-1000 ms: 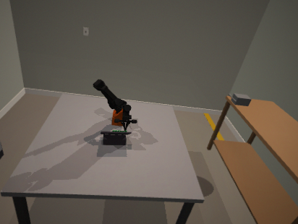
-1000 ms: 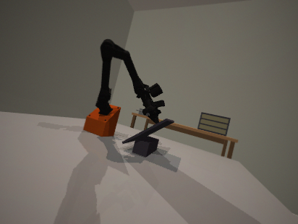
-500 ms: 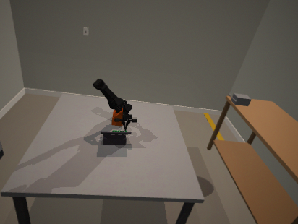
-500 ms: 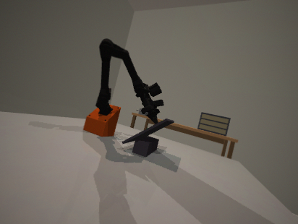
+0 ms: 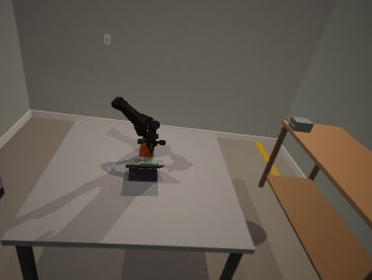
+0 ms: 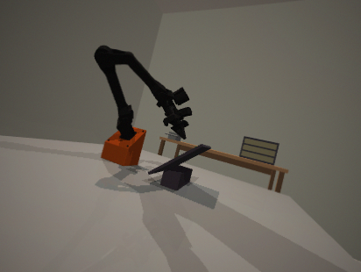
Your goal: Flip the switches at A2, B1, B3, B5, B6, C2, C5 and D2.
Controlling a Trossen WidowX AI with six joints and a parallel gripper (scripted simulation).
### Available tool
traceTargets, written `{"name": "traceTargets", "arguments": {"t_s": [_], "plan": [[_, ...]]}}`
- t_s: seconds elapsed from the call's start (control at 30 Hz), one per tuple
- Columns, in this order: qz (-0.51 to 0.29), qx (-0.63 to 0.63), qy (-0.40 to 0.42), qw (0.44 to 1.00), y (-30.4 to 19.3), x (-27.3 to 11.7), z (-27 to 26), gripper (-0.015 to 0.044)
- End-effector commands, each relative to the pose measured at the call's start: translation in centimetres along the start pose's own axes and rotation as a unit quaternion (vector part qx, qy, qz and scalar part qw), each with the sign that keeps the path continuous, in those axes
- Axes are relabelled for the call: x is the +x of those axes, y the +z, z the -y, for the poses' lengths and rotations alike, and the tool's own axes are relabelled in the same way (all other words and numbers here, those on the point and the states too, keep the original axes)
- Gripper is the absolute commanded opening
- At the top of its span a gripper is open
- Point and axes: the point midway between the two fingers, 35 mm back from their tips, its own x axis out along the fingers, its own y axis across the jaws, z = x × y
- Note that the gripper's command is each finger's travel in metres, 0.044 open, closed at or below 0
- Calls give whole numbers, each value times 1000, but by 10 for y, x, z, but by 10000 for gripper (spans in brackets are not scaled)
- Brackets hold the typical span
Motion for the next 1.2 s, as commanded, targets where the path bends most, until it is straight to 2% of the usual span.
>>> {"name": "traceTargets", "arguments": {"t_s": [0.0,0.2,1.17], "plan": [[-3,-11,5,1000,-5,0,2,0],[-15,-11,4,1000,-4,35,2,0],[-15,-11,3,1000,-4,59,2,0]]}}
